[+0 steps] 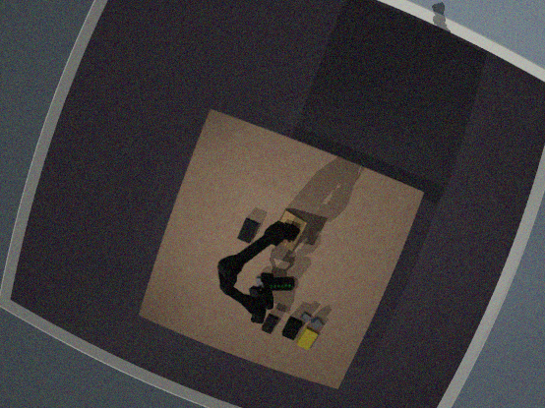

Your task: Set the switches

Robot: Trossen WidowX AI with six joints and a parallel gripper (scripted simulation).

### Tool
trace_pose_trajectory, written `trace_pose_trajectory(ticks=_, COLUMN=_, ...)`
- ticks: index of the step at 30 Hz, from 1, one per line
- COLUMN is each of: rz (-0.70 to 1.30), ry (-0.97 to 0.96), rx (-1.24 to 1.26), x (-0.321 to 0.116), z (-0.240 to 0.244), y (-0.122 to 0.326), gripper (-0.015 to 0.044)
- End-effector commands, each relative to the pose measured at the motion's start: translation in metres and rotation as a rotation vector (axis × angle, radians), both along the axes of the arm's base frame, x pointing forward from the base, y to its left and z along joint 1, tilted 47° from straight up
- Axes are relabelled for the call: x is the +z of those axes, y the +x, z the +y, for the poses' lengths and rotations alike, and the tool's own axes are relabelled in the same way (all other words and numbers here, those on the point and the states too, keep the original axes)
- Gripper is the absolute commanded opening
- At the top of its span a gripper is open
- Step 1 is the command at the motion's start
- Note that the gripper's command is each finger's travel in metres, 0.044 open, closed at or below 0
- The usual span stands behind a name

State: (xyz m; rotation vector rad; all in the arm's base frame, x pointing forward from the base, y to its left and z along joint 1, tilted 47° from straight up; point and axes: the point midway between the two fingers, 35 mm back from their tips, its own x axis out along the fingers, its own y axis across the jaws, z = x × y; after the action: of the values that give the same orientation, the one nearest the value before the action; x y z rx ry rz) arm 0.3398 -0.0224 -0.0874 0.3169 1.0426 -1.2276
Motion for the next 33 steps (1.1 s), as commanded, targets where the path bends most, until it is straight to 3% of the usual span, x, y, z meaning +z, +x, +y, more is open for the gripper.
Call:
trace_pose_trajectory(ticks=1, rz=0.000, ry=-0.003, rx=0.003, x=0.000, z=-0.001, y=0.000, gripper=0.0327)
trace_pose_trajectory(ticks=33, rz=-0.012, ry=-0.031, rx=0.013, x=0.007, z=0.019, y=-0.005, gripper=0.0336)
